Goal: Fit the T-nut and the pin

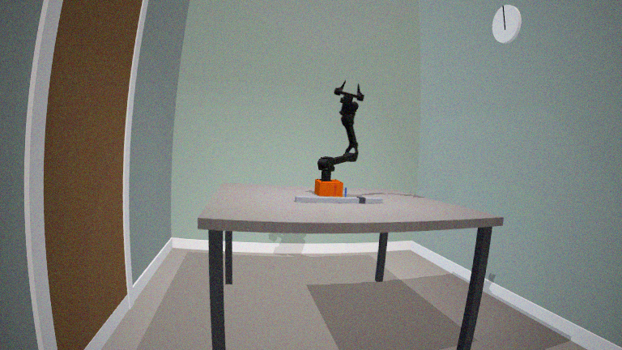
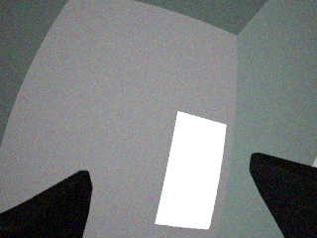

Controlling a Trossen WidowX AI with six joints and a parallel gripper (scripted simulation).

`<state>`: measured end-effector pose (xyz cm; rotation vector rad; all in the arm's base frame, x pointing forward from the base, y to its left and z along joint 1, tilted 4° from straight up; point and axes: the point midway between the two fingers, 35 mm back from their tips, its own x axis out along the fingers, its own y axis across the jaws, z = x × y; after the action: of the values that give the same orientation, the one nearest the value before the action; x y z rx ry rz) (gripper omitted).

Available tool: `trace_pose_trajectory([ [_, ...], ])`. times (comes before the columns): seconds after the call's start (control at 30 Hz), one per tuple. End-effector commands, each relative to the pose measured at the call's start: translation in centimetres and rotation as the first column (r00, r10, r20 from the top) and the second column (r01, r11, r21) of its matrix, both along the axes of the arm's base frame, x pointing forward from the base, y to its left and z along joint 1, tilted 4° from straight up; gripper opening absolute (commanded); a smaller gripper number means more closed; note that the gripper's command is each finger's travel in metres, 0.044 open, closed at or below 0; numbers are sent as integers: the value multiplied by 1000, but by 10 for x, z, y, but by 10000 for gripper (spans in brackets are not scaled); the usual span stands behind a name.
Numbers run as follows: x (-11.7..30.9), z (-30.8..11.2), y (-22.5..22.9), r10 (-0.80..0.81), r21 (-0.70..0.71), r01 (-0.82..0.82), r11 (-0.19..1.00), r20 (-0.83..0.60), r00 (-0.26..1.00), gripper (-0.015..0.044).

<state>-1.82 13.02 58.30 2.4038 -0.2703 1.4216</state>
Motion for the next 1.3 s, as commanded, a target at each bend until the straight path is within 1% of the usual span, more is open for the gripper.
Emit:
trace_pose_trajectory([
  [0.0, 3, 0, -5, 12, 19, -12, 1000, -9, 1000, 426],
  [0.03, 11, 1, -20, 49, 76, -47, 996, -35, 998, 440],
  [0.1, 44, -3, -71, 192, 293, -153, 944, -110, 975, 440],
  [0.2, 70, -11, -103, 291, 439, -202, 875, -143, 946, 440],
  [0.27, 94, -23, -129, 377, 566, -228, 792, -160, 912, 440],
  [0.37, 137, -50, -166, 511, 758, -226, 612, -160, 845, 440],
  [0.47, 179, -87, -194, 621, 903, -164, 396, -131, 773, 440],
  [0.57, 218, -131, -210, 699, 984, -52, 170, -84, 711, 440],
  [0.63, 241, -164, -216, 734, 999, 47, 20, -47, 678, 440],
  [0.73, 270, -218, -216, 763, 956, 221, -192, 4, 646, 440],
  [0.8, 284, -256, -212, 769, 883, 345, -320, 29, 639, 440],
  [0.87, 293, -295, -203, 766, 774, 465, -430, 40, 642, 440],
  [0.97, 297, -354, -184, 751, 550, 620, -559, 19, 660, 440],
  [1.07, 285, -411, -160, 730, 268, 716, -644, -64, 681, 440],
  [1.13, 269, -444, -143, 716, 73, 730, -679, -156, 681, 440],
  [1.17, 263, -454, -138, 711, 10, 726, -688, -192, 677, 440],
  [1.2, 259, -458, -135, 709, -19, 722, -692, -210, 674, 440],
  [1.27, 259, -459, -135, 708, -26, 721, -693, -214, 673, 440],
])
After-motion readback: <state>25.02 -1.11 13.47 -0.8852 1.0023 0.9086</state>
